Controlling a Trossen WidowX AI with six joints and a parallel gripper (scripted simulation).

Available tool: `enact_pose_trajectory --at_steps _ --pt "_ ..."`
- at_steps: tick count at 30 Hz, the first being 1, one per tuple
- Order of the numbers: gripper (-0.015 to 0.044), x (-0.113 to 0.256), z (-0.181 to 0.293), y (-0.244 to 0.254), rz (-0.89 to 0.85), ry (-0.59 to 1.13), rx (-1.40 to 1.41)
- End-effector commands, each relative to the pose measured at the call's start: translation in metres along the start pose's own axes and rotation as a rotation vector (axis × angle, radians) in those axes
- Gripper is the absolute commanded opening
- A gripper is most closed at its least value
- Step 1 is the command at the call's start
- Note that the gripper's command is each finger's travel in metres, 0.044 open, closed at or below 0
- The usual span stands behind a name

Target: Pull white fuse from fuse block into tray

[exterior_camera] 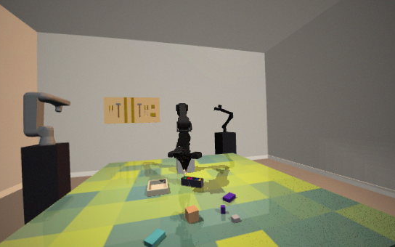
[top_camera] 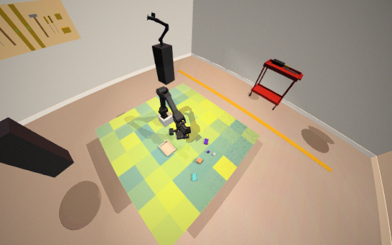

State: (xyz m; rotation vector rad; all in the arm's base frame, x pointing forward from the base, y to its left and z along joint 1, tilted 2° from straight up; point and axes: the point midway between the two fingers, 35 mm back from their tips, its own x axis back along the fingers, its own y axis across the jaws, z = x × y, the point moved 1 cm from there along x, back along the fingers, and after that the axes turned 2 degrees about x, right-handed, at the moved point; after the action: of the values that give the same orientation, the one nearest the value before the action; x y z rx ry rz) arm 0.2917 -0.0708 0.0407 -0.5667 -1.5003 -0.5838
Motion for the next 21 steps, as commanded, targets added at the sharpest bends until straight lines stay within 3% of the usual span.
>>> enact_pose_trajectory --at_steps 1,21 --pt "0.0000 -0.001 -0.012 -0.016 0.009 0.005 0.003" --pt "0.0000 -0.001 -0.064 -0.116 0.018 0.002 0.003"
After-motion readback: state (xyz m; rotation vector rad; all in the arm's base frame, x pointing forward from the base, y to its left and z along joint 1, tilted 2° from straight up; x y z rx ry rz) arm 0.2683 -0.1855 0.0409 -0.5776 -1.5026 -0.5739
